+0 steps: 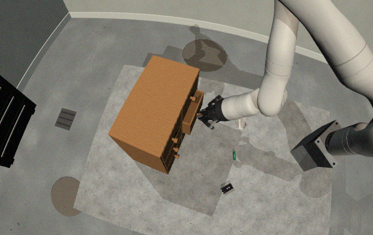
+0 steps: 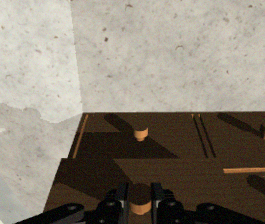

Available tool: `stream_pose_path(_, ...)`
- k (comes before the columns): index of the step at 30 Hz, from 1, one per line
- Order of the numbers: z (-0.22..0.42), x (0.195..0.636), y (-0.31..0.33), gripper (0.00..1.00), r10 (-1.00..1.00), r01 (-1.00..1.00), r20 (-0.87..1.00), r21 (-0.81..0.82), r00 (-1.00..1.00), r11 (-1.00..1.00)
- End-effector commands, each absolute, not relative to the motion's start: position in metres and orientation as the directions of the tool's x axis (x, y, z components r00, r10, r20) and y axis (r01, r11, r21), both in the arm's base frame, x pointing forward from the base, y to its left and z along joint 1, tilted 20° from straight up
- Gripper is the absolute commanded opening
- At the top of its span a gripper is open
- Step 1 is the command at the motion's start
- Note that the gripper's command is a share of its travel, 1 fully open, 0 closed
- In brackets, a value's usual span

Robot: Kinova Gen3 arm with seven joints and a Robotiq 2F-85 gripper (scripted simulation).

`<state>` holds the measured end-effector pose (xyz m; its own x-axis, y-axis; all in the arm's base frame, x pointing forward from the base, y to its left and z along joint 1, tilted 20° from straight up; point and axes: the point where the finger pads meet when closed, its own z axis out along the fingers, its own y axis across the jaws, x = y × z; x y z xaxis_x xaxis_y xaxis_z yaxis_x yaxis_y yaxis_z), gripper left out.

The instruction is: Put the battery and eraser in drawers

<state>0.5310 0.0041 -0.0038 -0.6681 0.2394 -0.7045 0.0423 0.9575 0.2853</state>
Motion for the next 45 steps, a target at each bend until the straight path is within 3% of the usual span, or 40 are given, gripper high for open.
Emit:
stream_pose_path(1,-0.006,0.525,0.005,0.13,0.240,0.042,-0.700,0.287,-0.673,0.957)
stream_pose_path(45,-0.012,0.497,0.008,0.13,0.240,0.042,-0.700,0.287,-0.673,0.957)
